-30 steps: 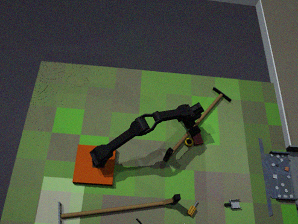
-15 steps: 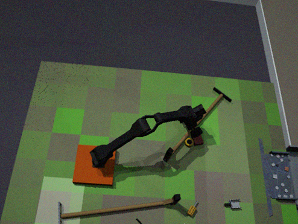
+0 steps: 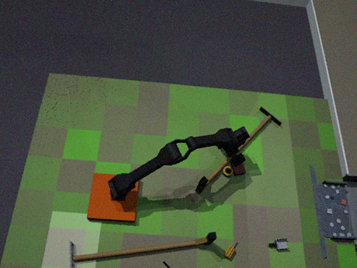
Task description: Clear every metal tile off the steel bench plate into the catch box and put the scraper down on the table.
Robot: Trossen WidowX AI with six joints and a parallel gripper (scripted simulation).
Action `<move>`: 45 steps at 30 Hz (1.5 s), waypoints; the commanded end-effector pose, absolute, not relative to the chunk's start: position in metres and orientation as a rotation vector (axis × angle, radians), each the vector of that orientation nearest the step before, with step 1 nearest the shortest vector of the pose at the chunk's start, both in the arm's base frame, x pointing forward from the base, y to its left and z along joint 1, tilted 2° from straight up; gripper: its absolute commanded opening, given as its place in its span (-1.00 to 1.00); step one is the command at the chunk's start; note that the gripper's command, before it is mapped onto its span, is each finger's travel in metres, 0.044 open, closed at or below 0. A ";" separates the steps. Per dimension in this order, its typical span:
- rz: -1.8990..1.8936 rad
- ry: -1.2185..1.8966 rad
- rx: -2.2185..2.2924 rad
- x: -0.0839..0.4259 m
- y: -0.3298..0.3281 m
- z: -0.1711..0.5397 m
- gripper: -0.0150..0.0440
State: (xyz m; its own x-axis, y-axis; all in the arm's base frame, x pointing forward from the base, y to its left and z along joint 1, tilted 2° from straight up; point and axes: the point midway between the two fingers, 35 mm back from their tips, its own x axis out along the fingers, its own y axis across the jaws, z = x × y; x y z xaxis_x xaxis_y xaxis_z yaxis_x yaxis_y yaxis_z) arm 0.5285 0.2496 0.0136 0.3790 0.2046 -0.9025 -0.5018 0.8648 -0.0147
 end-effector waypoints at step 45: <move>0.462 1.077 -0.309 0.559 0.221 0.017 -0.49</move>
State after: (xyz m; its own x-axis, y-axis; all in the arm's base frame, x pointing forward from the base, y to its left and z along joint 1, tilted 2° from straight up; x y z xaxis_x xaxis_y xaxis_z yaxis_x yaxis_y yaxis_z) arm 0.5592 0.2210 0.0163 0.3929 0.2100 -0.8953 -0.5036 0.8638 -0.0184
